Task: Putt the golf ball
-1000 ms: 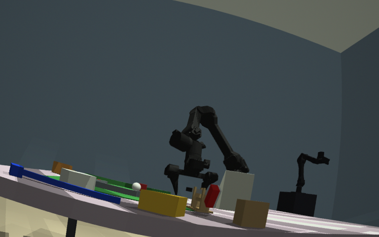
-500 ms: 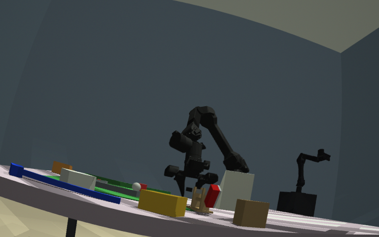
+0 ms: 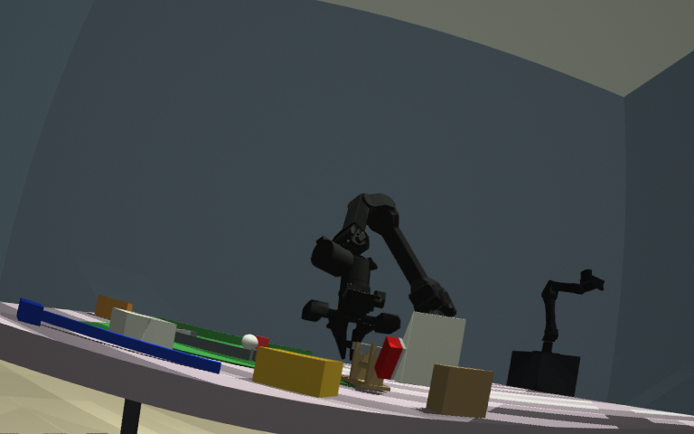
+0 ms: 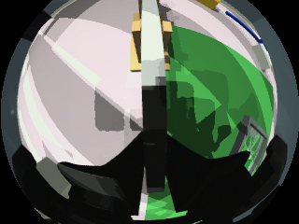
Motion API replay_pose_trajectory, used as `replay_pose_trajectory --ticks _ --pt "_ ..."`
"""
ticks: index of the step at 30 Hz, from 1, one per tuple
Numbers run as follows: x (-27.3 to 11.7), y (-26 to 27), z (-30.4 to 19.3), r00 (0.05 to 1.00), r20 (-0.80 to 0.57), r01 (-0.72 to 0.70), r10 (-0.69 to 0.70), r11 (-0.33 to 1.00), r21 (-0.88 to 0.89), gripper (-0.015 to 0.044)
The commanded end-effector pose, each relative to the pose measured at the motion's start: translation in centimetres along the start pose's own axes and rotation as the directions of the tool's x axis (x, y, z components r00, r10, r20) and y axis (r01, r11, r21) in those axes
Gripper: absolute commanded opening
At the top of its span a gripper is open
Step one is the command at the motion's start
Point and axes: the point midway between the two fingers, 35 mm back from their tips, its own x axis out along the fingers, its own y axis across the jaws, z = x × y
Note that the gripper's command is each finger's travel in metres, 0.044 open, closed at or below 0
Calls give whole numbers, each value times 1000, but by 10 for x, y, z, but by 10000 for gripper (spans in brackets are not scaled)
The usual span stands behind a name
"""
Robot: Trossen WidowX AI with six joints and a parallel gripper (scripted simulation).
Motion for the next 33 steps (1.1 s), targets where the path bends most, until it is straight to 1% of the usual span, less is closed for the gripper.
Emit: replay_pose_trajectory --ticks 1,8,12,13,14,23,28,33 --pt "-26 -5 11 1000 18 10 -10 1000 -1 0" --pt "-84 -1 25 1000 19 8 -8 1000 -2 0" --pt "-90 0 26 1000 19 8 -8 1000 -2 0" --pt "-82 -2 23 1000 15 16 -15 1000 -4 0" --pt "-84 -3 21 1000 14 17 -17 1000 14 0" --pt "-110 -21 -34 999 -9 45 -44 945 324 0" --pt "-123 -26 -67 998 -27 62 -56 871 488 0" --pt "-135 -27 -101 997 -49 81 -64 768 636 0"
